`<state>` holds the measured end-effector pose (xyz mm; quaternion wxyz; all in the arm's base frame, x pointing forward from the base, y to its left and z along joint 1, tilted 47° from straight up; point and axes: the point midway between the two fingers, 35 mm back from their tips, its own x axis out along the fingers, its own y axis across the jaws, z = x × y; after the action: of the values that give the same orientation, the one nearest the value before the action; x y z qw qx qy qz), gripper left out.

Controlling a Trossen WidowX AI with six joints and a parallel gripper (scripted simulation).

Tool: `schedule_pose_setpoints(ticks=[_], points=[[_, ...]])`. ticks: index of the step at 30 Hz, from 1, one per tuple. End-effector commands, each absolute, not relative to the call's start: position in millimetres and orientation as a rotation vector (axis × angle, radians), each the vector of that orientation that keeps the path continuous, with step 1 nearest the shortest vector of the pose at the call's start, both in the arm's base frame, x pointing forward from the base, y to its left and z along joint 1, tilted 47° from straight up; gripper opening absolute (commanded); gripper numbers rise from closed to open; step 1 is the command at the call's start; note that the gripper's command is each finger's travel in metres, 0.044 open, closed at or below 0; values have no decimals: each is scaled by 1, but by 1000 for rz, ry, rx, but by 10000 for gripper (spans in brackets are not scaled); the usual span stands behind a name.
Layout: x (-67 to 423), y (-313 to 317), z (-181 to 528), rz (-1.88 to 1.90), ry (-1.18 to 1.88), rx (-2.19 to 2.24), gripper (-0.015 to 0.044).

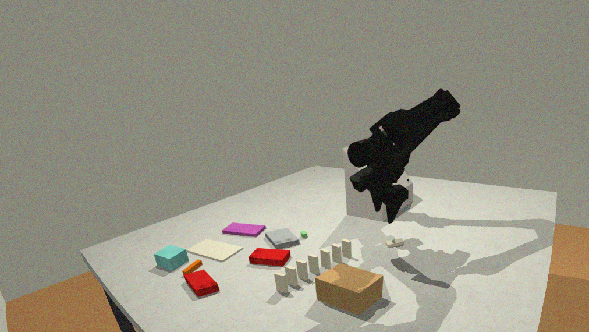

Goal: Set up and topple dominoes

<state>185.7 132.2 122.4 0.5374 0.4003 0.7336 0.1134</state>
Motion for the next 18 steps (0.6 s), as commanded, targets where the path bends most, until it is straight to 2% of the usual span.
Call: schedule_pose_setpoints(ticks=[1,7,18], points=[[165,140,117,210,1770,1024,440],[165,143,115,209,1770,1023,440],[159,187,75,213,1770,1026,440]])
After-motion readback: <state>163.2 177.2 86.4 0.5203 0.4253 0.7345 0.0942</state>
